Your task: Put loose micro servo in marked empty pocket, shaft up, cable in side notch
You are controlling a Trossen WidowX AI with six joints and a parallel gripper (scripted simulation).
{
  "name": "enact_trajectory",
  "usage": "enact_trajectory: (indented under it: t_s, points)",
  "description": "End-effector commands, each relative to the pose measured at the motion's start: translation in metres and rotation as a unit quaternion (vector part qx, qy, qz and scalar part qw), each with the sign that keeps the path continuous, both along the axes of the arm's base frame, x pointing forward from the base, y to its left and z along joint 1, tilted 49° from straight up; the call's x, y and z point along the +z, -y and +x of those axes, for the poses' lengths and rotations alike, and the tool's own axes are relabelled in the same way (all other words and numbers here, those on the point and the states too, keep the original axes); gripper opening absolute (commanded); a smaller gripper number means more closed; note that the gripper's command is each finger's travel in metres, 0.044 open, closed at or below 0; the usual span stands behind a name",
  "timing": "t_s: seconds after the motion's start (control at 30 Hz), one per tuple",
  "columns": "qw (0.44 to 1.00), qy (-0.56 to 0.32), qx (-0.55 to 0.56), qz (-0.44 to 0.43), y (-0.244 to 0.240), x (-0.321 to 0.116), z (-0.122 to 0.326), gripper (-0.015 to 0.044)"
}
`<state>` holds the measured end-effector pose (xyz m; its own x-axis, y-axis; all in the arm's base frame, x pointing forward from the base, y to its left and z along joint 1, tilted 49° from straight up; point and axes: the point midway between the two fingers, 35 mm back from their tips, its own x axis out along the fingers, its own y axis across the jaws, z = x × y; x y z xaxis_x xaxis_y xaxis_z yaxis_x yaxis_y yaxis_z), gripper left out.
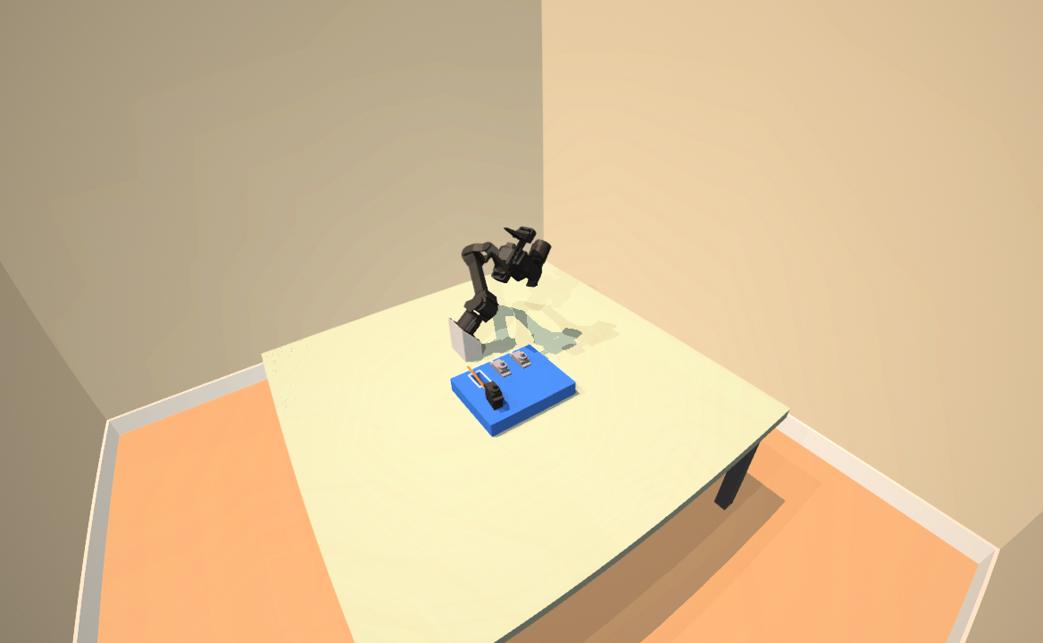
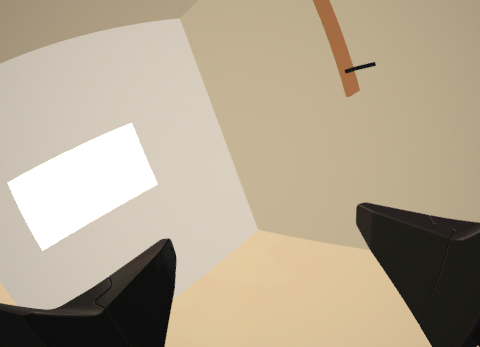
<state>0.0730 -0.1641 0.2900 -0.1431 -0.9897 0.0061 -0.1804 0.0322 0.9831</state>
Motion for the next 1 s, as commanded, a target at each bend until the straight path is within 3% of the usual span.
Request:
enact_trajectory:
  t_s: [0.0, 0.47, 0.97]
  points:
    - [1.0, -0.003, 0.001, 0.0, 0.0, 0.0, 0.001, 0.0374]
    - [0.979, -0.192, 0.066, 0.001, 0.011, 0.0, 0.044, 0.0006]
    - [0.896, -0.415, 0.158, 0.015, 0.022, -0.02, 0.098, 0.0]
